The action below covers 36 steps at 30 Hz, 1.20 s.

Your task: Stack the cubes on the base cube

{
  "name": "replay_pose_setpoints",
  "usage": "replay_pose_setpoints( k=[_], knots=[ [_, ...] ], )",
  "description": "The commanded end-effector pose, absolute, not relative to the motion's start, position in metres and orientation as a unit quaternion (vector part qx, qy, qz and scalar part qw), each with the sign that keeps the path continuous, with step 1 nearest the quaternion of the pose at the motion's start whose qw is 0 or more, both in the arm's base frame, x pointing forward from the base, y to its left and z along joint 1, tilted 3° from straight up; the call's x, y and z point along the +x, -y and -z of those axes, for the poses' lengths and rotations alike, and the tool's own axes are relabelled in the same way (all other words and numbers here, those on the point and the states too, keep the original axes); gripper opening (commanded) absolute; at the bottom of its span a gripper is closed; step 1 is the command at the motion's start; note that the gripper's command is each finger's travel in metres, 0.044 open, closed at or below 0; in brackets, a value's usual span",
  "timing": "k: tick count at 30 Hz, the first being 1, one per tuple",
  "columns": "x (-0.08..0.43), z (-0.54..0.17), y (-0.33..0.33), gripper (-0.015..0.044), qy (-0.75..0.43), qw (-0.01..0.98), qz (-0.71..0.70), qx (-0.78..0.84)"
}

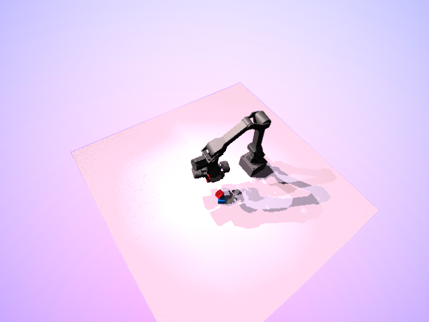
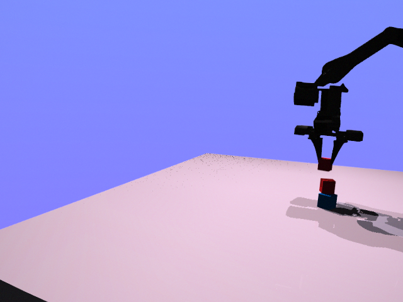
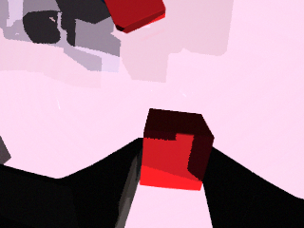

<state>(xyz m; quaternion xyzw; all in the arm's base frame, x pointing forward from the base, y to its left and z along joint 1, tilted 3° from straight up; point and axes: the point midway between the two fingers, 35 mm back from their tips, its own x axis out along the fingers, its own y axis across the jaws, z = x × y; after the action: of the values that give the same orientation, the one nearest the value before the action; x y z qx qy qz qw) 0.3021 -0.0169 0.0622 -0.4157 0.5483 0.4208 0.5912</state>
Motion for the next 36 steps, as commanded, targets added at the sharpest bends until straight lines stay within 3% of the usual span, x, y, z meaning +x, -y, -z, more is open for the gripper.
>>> replay_pose_setpoints(
  k=[1, 18, 36],
  knots=[
    [0.302, -0.070, 0.017, 0.0105, -0.545, 0.592, -0.421, -0.419],
    [0.297, -0.093, 0.018, 0.0105, -0.553, 0.594, -0.416, -0.410],
    [0.299, -0.092, -0.008, 0.0105, -0.643, 0.681, -0.257, -0.238]
  ],
)
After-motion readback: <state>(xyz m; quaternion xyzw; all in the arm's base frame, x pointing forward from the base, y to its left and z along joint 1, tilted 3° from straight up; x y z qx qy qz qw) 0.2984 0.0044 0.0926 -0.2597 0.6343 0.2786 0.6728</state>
